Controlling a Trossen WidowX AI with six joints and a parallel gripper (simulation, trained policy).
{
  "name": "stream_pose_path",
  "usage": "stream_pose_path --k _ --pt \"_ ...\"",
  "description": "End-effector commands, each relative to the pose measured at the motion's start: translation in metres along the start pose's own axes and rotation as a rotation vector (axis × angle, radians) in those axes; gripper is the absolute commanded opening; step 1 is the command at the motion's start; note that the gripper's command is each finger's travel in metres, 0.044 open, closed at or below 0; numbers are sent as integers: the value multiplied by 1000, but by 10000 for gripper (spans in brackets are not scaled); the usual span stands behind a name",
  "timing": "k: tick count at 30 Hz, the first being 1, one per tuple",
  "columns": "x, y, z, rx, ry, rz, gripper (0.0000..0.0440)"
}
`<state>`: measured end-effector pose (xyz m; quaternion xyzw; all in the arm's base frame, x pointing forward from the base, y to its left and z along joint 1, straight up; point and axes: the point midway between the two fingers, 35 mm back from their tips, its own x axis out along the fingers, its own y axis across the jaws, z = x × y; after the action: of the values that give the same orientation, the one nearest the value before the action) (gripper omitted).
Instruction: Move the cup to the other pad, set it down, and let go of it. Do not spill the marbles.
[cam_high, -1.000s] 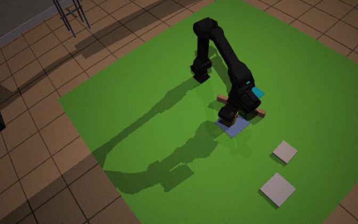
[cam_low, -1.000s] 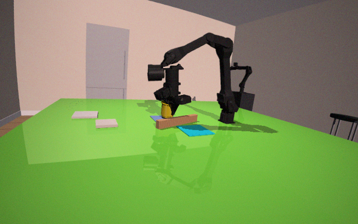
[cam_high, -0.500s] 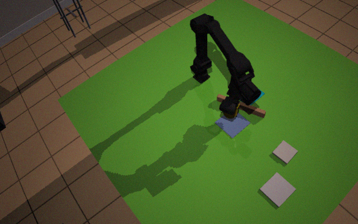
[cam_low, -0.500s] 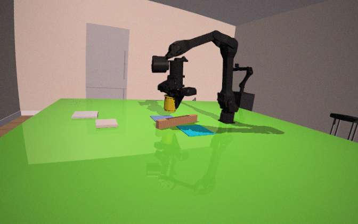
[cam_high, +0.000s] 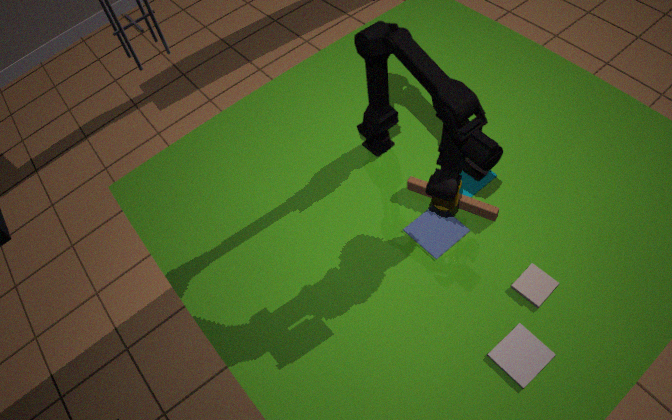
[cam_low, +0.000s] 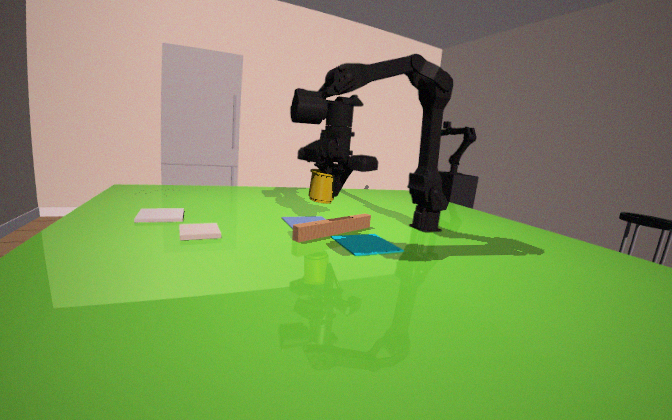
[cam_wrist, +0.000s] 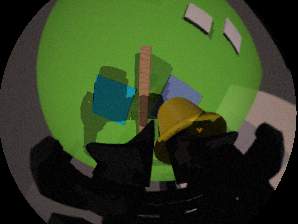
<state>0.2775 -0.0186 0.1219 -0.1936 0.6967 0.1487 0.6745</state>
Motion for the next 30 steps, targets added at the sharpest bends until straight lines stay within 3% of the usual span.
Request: stream_pose_path --k 1,30 --pt "-5 7 6 -16 -23 -9 1" --pt "-5 85 34 -135 -129 -49 0"
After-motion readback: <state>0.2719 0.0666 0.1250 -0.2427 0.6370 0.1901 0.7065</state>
